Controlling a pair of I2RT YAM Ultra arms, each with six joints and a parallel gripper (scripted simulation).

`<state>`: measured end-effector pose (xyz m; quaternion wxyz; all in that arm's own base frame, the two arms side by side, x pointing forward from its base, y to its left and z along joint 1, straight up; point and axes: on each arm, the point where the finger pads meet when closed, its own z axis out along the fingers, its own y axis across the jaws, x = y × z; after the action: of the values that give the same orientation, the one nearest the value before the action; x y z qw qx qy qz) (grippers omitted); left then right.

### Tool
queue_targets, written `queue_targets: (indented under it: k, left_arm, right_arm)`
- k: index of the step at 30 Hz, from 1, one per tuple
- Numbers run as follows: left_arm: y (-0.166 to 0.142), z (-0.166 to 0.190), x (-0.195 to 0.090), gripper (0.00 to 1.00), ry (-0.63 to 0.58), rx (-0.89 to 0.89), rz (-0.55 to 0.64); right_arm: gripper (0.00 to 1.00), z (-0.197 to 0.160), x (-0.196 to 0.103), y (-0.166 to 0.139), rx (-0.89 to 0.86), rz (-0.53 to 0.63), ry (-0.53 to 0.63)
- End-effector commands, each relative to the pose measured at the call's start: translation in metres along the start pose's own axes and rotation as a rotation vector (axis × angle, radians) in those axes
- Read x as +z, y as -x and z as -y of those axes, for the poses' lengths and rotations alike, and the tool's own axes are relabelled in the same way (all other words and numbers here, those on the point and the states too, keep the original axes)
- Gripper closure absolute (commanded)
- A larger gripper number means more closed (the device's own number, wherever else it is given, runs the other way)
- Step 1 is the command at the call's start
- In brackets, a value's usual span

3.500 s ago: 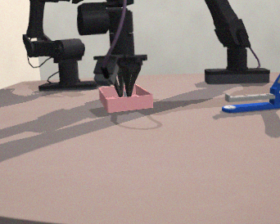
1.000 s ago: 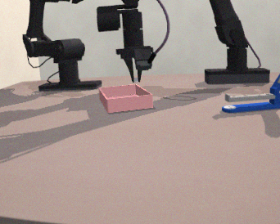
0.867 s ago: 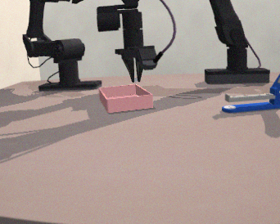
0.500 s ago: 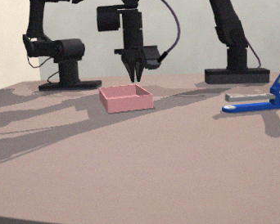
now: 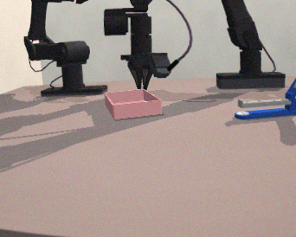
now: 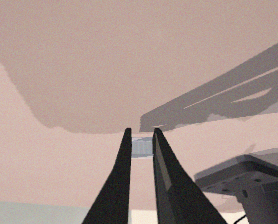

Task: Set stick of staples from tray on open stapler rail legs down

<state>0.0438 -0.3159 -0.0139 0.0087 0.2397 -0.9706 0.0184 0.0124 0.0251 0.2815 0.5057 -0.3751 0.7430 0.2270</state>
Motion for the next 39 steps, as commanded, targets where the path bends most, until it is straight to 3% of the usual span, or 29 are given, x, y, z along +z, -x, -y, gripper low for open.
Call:
queue_targets:
  k: [1,17,19,39]
  left_arm:
    - [0.005,0.005,-0.006,0.91,-0.022,-0.018,0.010]
    - [0.006,0.001,0.001,0.91,0.019,-0.025,0.039]
    - [0.006,0.001,0.001,0.69,0.019,-0.025,0.039]
    - [0.002,0.007,-0.034,0.69,0.010,-0.018,0.036]
  right_arm:
    - [0.00,0.000,-0.004,0.002,0.003,0.009,-0.007]
    - [0.00,0.000,-0.004,0.002,0.003,0.009,-0.007]
    - [0.00,0.000,-0.004,0.002,0.003,0.009,-0.007]
    - [0.00,0.000,-0.004,0.002,0.003,0.009,-0.007]
